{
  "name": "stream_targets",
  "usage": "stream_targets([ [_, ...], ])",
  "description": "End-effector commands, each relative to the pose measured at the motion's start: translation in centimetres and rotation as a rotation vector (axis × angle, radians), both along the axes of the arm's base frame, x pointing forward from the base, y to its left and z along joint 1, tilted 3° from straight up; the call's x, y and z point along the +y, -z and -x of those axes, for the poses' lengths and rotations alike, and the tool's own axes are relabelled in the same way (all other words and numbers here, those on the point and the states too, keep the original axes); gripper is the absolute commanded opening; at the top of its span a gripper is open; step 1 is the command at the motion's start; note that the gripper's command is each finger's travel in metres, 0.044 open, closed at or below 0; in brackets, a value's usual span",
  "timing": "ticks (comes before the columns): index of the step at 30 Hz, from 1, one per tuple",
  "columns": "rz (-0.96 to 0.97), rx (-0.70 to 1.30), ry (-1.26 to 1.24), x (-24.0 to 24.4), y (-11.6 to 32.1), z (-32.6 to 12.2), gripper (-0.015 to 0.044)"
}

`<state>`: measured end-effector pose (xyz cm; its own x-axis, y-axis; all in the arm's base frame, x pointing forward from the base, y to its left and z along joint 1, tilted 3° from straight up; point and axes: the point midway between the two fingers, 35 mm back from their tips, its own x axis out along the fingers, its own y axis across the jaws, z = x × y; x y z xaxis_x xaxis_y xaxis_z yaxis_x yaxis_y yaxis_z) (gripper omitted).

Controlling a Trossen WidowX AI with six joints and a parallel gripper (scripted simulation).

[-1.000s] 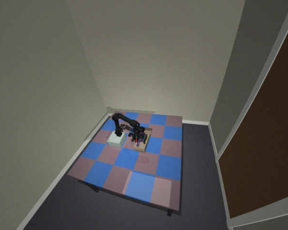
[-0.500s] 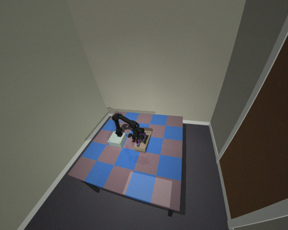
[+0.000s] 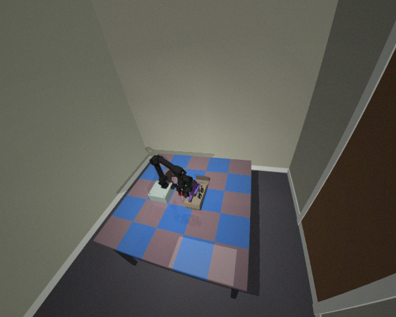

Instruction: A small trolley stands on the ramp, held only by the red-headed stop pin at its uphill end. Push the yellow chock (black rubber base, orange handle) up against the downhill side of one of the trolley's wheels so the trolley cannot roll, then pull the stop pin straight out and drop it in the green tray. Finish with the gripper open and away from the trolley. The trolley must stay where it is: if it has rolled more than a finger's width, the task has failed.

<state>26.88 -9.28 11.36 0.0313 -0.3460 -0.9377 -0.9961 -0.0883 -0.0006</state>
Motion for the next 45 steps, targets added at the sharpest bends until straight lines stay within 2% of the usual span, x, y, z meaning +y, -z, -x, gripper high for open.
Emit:
stream_targets([
  [1,0.0,-0.008,-0.003,-0.2,-0.2,1.4,0.0],
  [12,0.0,-0.007,-0.003,0.1,-0.2,2.6,0.0],
  [45,-0.011,-0.006,-0.003,12.2,2.7,3.5,0.0],
])
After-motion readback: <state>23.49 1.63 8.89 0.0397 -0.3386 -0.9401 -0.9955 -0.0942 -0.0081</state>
